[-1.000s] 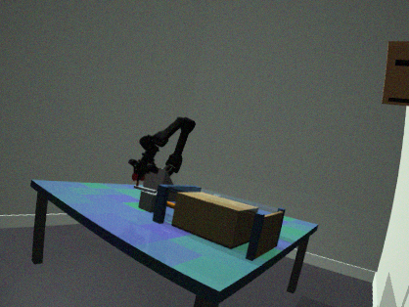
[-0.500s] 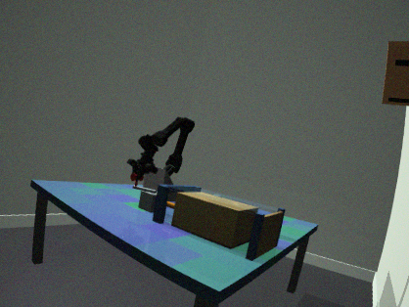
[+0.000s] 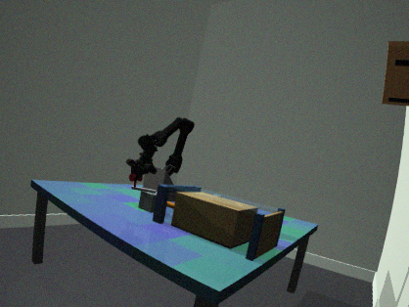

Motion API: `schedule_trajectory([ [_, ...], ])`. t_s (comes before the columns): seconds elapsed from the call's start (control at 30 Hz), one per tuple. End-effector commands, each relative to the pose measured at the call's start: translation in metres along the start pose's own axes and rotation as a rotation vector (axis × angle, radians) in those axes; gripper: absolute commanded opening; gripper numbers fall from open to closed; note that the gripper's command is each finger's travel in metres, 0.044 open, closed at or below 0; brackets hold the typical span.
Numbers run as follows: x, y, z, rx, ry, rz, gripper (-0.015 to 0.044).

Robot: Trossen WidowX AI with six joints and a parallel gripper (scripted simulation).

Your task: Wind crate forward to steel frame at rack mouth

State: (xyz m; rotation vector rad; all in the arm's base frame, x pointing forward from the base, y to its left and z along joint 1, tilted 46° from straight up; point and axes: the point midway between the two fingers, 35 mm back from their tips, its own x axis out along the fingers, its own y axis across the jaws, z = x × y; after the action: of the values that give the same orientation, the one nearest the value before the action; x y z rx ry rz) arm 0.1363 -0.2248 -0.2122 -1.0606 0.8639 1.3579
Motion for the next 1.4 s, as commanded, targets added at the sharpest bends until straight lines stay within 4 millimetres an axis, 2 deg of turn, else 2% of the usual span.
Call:
schedule_trajectory([
  [0.0, 0.004, -0.007, -0.004, -0.001, 0.001, -0.011, 0.0],
  [1.37, 0.013, -0.046, -0.026, -0.002, 0.002, -0.015, 0.0],
])
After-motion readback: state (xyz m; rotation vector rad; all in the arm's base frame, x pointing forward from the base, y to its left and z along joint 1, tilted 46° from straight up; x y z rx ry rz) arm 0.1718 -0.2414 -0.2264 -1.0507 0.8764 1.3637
